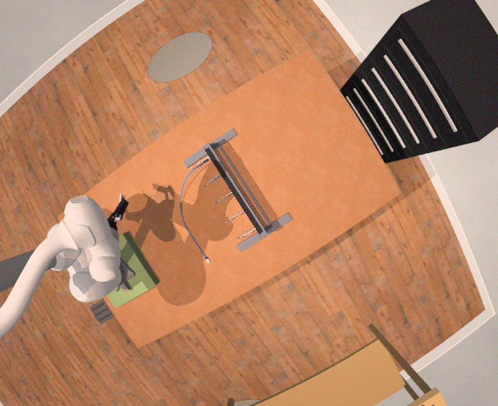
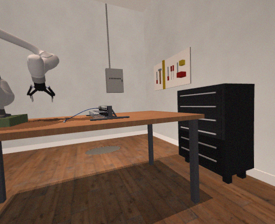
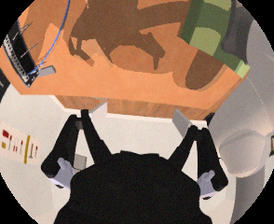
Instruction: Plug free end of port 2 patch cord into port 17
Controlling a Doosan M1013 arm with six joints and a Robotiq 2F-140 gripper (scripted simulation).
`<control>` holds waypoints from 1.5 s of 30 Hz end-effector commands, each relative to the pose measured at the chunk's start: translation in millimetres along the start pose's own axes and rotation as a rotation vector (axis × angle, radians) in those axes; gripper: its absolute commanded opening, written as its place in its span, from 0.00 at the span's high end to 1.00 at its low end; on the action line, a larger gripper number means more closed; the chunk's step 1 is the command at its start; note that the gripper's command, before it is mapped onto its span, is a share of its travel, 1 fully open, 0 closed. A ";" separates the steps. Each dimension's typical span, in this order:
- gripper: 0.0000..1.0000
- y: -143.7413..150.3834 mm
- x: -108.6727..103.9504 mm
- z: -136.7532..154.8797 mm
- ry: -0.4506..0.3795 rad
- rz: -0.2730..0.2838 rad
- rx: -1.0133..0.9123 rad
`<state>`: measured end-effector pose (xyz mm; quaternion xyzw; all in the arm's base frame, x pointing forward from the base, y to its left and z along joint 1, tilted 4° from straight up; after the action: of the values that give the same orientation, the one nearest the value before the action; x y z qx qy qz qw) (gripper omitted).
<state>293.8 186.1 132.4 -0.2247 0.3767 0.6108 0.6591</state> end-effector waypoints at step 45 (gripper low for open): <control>0.00 -186.5 -189.8 -264.6 0.581 -0.117 0.023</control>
<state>413.7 -131.4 87.4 -0.3939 0.5305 0.4909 0.5678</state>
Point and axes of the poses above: the point where the finger pads meet when closed, its own x axis out along the fingers, its own y axis across the jaws, z = x × y, the point moved 4 cm from there along -x, back along the fingers, and after that the axes turned 5 degrees about x, right-handed, at the moved point
